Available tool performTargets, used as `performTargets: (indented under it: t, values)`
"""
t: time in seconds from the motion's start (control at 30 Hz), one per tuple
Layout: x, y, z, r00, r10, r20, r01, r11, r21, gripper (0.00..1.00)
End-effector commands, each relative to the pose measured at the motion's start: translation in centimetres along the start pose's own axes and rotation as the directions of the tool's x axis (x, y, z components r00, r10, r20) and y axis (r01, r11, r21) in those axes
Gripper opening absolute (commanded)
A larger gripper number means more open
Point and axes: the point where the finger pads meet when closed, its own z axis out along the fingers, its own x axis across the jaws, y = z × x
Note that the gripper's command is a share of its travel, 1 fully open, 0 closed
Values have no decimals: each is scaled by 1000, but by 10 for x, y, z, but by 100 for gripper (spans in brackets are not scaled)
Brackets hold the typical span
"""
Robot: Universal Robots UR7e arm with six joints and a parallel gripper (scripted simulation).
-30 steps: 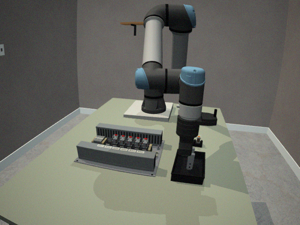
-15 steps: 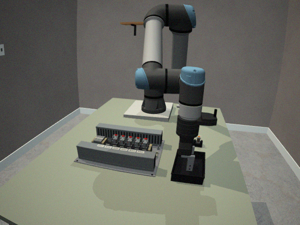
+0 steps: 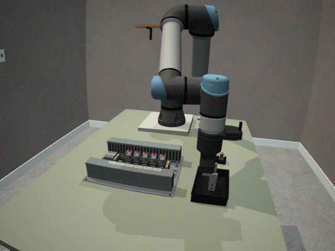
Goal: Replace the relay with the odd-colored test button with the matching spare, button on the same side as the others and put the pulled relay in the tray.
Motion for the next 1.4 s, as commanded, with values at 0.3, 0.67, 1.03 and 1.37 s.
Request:
performTargets:
  t: [0.3, 0.67, 1.03, 1.37]
  values:
    - [0, 0, -1, 1000, 0, -2, 0, 1000, 0, 100]
    - [0, 0, -1, 1000, 0, -2, 0, 1000, 0, 100]
    - [0, 0, -5, 1000, 0, -2, 0, 1000, 0, 100]
    - [0, 0, -8, 1000, 0, -2, 0, 1000, 0, 100]
